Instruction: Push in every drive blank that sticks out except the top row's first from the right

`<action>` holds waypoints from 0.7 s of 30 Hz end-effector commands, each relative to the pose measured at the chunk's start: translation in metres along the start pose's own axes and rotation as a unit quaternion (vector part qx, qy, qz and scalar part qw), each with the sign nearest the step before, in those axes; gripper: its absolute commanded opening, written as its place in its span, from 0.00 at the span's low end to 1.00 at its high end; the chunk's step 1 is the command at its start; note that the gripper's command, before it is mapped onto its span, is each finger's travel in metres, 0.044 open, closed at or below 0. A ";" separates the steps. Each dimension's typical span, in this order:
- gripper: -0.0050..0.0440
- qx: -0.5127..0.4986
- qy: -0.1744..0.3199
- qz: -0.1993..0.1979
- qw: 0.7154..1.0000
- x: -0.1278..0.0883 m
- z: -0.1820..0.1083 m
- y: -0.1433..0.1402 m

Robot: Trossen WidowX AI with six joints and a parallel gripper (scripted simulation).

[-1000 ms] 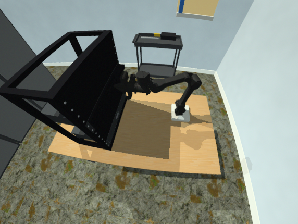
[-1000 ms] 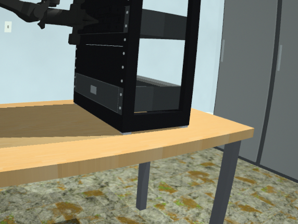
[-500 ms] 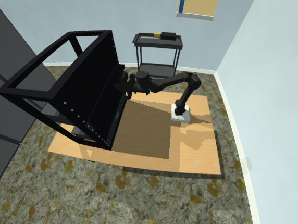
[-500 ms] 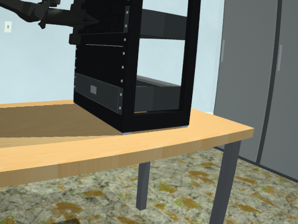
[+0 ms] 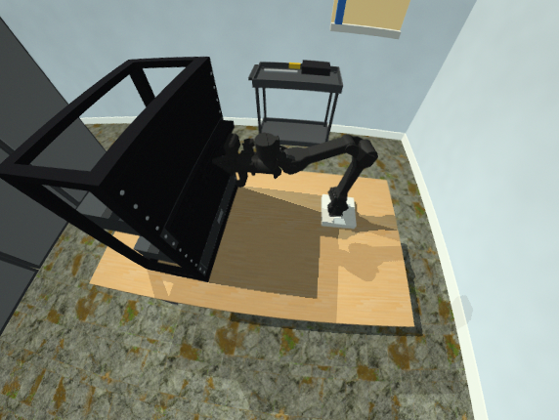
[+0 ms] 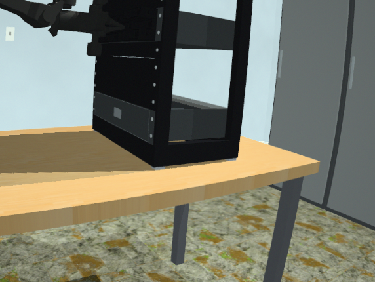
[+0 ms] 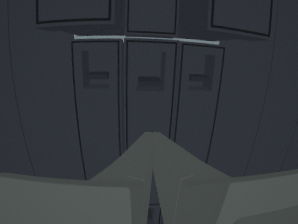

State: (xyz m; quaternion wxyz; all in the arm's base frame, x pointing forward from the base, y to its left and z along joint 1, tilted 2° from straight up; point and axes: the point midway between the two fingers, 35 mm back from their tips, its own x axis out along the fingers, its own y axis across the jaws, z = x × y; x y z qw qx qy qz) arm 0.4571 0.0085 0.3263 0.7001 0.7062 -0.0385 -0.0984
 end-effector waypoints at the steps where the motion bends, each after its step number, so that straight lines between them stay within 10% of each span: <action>1: 0.10 0.007 0.004 0.024 1.000 -0.002 0.000 0.020; 21: 0.10 0.007 0.004 0.024 1.000 0.001 0.000 0.022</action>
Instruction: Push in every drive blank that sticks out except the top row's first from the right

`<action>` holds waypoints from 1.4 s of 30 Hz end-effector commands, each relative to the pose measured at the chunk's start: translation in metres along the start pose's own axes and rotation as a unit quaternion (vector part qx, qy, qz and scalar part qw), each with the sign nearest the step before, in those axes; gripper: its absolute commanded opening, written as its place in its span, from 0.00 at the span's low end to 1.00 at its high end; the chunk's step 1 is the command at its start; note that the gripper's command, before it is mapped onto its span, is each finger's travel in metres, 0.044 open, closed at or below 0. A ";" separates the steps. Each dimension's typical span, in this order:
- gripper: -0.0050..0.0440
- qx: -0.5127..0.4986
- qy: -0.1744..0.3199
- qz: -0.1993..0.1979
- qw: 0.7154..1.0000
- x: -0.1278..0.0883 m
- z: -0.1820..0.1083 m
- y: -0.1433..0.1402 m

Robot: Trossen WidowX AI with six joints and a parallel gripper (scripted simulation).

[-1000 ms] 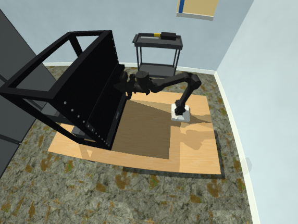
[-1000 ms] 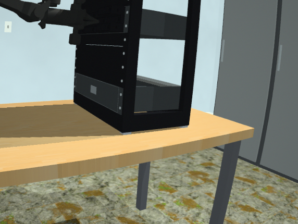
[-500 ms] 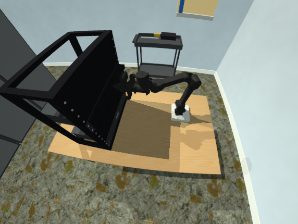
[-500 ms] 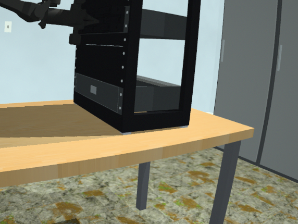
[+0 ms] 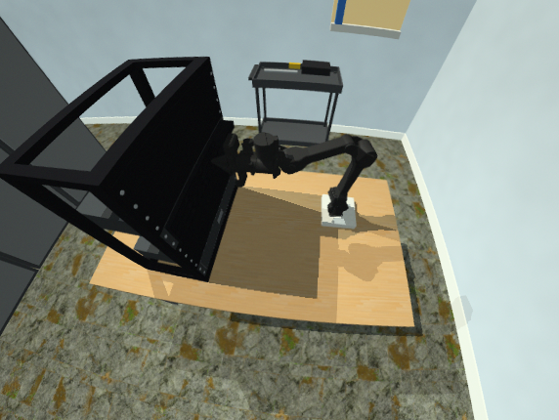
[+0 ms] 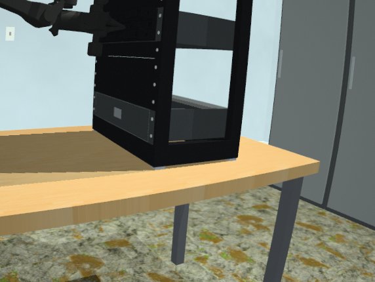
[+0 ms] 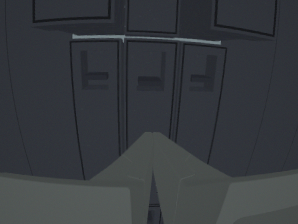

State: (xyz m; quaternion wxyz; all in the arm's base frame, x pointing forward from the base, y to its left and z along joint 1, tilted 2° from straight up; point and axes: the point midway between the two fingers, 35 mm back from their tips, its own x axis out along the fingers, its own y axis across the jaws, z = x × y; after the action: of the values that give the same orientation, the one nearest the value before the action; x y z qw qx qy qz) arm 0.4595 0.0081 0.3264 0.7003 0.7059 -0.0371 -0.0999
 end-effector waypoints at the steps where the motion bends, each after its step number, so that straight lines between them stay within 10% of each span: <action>1: 0.10 0.008 0.004 0.026 1.000 -0.002 0.000 0.022; 42: 0.10 0.008 0.004 0.026 1.000 0.002 -0.001 0.024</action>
State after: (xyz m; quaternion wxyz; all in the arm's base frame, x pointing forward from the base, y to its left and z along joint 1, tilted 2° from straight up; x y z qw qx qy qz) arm 0.4619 0.0076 0.3265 0.7005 0.7055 -0.0351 -0.1018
